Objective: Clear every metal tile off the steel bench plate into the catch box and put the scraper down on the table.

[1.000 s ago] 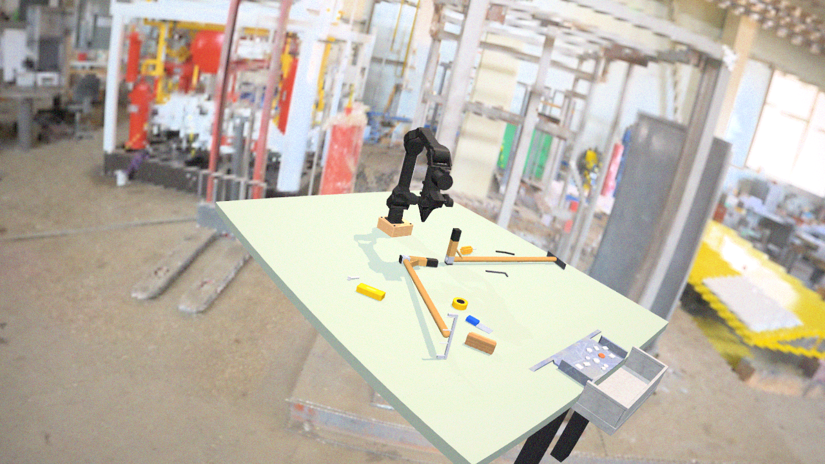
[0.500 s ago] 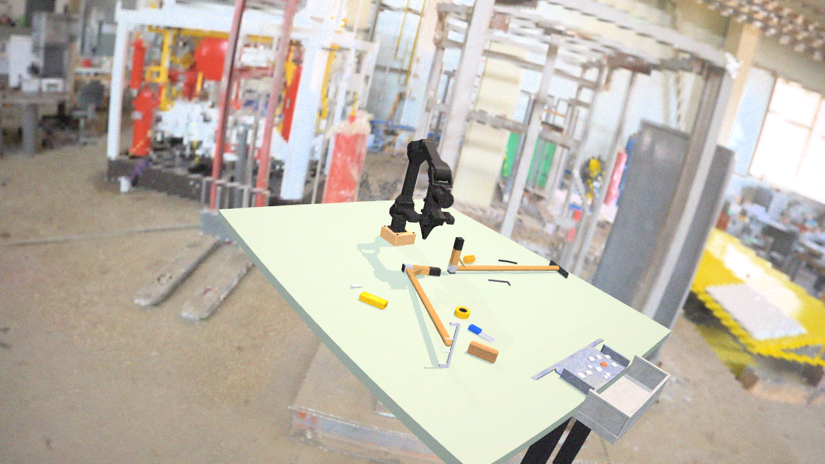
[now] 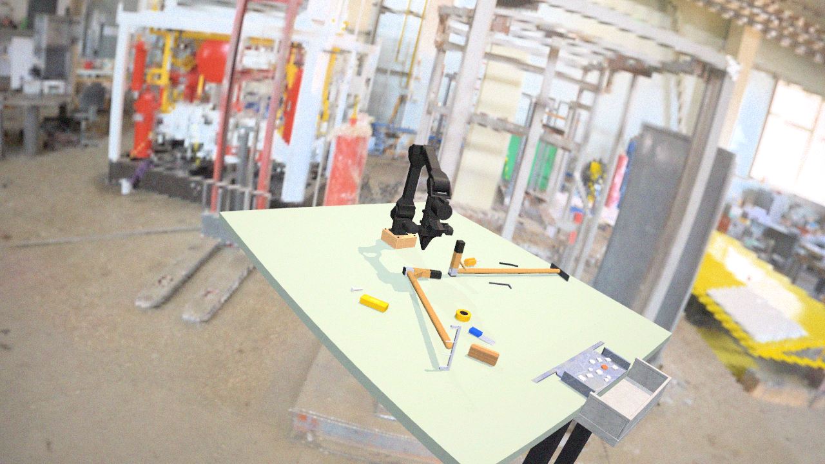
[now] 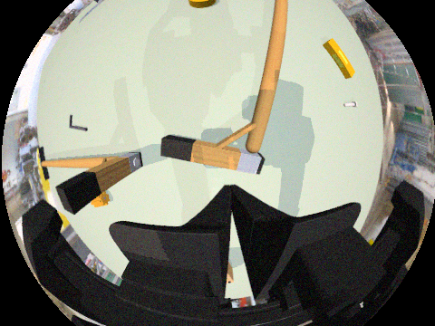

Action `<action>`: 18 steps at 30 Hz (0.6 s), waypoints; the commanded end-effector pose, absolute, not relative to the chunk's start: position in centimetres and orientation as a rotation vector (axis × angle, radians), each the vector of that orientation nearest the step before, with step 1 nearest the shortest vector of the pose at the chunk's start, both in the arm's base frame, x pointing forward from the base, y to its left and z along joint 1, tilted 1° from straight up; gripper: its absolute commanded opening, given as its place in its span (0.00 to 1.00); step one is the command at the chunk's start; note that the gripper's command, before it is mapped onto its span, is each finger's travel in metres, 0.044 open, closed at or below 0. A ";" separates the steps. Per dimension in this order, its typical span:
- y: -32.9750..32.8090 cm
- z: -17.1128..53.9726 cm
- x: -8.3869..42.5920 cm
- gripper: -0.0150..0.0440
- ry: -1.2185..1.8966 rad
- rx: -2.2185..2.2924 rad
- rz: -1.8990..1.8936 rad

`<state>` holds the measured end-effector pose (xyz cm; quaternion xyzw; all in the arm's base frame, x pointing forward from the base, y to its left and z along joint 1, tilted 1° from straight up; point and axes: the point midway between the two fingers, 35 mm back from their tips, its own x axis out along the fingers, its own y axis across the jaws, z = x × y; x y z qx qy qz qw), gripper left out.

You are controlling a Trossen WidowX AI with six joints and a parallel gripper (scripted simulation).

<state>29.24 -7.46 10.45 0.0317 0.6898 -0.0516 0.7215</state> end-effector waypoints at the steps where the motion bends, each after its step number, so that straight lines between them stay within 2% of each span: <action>1: -7.4 9.7 29.2 0.25 1.524 0.072 -0.107; 18: -8.3 8.1 29.1 0.25 1.525 0.071 -0.107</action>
